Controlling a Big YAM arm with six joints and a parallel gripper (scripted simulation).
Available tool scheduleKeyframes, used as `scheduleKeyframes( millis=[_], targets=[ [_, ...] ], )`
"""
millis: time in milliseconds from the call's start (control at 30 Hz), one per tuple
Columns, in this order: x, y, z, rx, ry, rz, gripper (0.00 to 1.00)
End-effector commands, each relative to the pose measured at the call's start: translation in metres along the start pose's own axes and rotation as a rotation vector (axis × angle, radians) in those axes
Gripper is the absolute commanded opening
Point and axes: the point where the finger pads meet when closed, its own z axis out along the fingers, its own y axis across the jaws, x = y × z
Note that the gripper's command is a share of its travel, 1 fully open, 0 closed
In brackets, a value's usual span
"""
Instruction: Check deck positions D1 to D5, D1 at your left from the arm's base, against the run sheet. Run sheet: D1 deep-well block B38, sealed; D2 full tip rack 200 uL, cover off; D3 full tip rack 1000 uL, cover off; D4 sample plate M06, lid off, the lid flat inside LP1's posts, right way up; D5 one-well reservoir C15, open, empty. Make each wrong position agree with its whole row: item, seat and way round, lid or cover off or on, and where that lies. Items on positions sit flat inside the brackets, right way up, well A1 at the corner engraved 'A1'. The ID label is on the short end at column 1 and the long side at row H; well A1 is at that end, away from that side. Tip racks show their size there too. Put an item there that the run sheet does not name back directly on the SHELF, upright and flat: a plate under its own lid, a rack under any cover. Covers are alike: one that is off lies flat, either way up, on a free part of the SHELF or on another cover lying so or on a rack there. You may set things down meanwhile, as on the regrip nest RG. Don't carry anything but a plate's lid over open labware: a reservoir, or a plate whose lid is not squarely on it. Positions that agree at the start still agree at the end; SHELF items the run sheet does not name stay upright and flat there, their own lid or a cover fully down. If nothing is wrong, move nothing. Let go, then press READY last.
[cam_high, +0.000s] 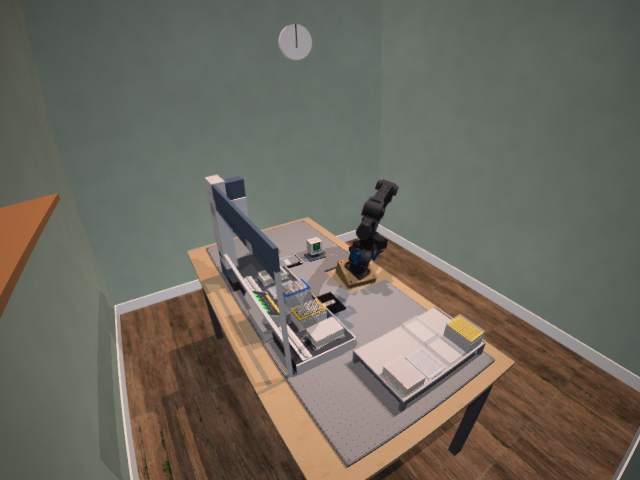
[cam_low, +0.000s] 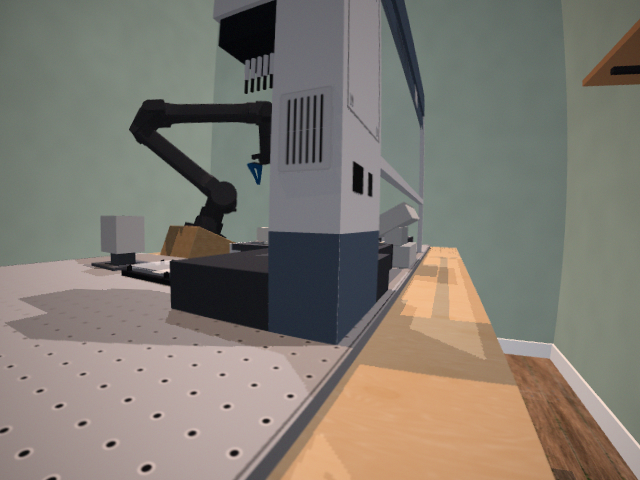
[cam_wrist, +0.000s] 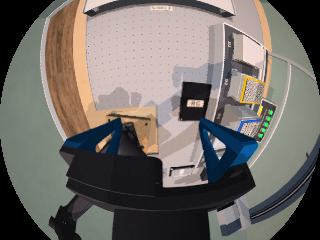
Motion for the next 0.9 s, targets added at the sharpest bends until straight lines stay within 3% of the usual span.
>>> scheduleKeyframes(
  millis=[0, 533, 567, 867],
  targets=[
    [-0.001, -0.001, -0.002, 0.005, -0.004, -0.001, 1.00],
    [-0.001, -0.001, -0.002, 0.005, -0.004, -0.001, 1.00],
    [-0.002, -0.008, -0.012, 0.015, -0.011, 0.016, 1.00],
    [0.021, -0.050, -0.021, 0.040, -0.008, 0.184, 1.00]
  ],
)
